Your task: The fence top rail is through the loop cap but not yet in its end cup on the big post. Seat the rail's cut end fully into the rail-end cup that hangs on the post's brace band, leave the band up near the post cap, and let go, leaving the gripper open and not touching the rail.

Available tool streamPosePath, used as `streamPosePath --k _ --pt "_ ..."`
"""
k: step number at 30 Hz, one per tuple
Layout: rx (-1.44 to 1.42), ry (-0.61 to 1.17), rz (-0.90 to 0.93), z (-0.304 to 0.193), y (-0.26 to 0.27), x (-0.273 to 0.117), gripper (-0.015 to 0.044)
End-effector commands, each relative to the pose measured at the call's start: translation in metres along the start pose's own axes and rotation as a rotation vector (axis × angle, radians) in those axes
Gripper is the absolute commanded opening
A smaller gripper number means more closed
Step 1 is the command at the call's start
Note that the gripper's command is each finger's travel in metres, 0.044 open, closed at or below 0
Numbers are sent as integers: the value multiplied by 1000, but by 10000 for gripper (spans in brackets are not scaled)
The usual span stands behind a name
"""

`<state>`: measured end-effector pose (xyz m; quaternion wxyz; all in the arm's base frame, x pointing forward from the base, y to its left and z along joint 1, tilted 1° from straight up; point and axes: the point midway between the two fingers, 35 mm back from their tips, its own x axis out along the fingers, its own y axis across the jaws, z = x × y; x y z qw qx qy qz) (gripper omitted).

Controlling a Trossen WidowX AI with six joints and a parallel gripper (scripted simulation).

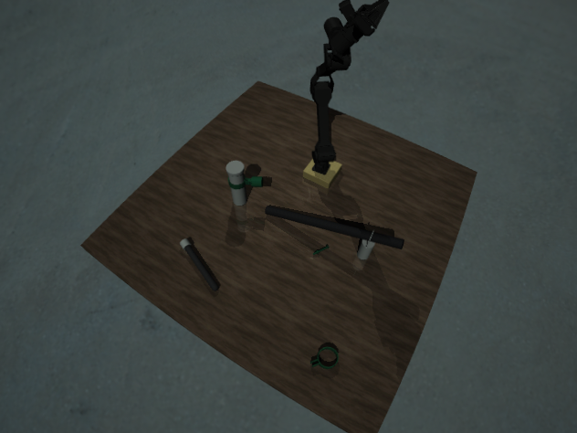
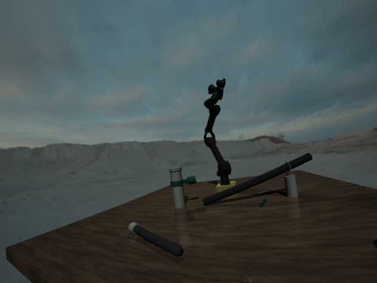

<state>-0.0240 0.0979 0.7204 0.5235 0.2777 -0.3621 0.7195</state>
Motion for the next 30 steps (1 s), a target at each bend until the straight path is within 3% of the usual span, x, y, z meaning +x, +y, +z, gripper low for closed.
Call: streamPosePath --k 1,7,15,24,30 --pt "-5 61 -230 -28 -62 -12 440" --pt "-27 179 -569 -68 -144 -56 440" --pt "-69 388 -995 -114 -222 -153 440" --pt "-85 603 -1323 -142 -253 -255 440" --pt "-38 856 -1614 -167 -251 -352 440"
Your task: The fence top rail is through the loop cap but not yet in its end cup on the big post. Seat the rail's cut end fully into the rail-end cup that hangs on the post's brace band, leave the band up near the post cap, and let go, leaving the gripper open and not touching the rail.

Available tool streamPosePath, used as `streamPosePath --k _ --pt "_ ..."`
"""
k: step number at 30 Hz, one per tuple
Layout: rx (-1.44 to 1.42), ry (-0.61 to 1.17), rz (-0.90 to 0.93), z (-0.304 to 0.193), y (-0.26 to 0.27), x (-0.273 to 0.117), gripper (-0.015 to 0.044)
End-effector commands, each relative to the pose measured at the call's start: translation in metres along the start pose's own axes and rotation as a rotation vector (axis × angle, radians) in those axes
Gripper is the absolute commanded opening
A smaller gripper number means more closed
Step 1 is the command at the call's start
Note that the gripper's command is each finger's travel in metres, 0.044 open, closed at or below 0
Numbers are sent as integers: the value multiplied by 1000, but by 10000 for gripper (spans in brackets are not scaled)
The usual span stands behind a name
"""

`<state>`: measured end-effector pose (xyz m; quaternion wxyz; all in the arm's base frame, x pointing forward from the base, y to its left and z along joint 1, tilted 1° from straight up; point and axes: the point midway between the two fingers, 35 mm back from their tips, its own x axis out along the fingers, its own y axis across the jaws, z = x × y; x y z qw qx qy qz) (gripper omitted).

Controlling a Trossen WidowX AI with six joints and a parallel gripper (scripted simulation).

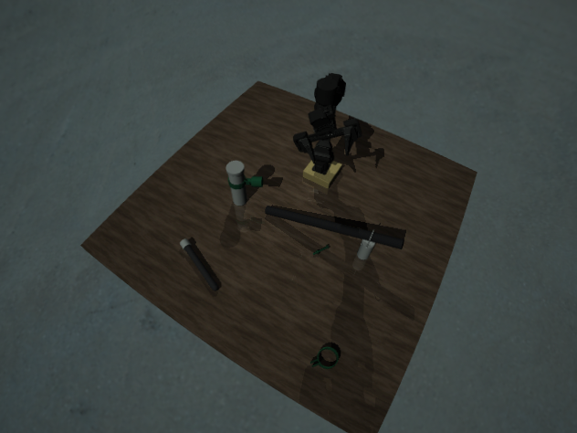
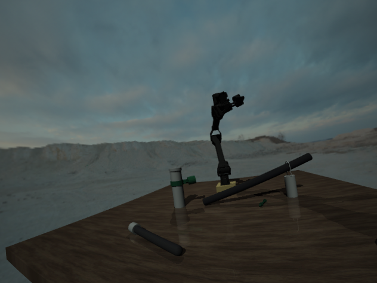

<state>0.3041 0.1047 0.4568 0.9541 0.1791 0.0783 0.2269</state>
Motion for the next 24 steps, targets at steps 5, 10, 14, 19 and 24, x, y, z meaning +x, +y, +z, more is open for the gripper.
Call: streamPosePath --k 5,10,14,19,24 --pt "-59 388 -350 -96 -93 -7 440" --pt "-94 671 -516 -151 -136 -41 440" --pt "-108 816 -577 -175 -151 -62 440" --pt "-108 816 -577 -175 -151 -62 440" --pt "-205 869 -530 -175 -161 -67 440"
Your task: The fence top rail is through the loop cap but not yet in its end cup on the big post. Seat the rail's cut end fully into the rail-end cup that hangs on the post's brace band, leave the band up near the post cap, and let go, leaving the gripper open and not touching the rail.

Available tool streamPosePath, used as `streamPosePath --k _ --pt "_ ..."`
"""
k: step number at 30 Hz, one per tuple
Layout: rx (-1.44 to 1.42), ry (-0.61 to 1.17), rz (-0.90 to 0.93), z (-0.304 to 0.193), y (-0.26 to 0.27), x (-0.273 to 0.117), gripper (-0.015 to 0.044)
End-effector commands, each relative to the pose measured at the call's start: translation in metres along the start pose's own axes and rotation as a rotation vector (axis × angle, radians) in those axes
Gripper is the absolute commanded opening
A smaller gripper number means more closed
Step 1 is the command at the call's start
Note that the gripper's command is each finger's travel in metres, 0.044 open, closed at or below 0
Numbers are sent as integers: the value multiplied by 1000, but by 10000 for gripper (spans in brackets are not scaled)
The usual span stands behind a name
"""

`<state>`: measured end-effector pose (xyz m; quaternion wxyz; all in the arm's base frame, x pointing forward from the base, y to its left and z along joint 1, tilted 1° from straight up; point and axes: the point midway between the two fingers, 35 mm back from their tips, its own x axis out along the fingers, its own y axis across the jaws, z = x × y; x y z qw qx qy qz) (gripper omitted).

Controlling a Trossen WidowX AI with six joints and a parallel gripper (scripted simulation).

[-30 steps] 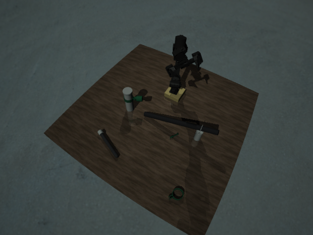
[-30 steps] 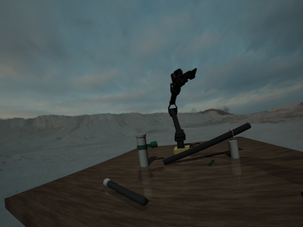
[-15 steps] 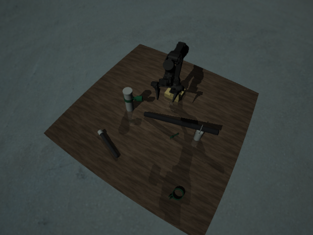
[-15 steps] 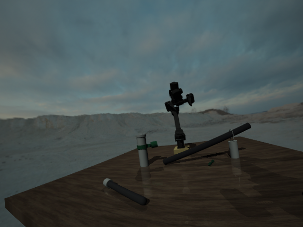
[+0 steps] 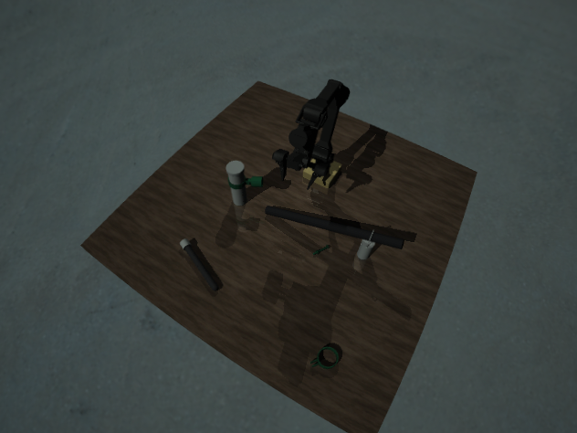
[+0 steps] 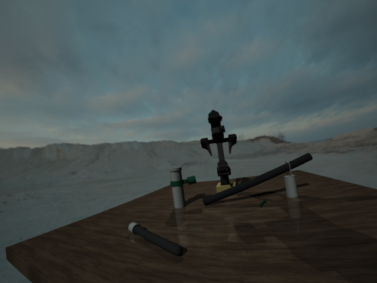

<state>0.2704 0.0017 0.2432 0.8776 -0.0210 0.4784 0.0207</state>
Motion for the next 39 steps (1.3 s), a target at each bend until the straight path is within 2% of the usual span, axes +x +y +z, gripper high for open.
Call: streamPosePath --k 1,9,16,28,36,39 --pt "-127 33 3 -4 -13 4 440" --pt "-665 88 70 -18 -63 9 440" --pt "-1115 57 145 -35 -105 8 440" --pt "-1461 -56 166 -63 -157 -4 440" --pt "-1808 -117 142 -71 -170 -9 440" --pt "-1846 -121 140 -71 -171 -9 440"
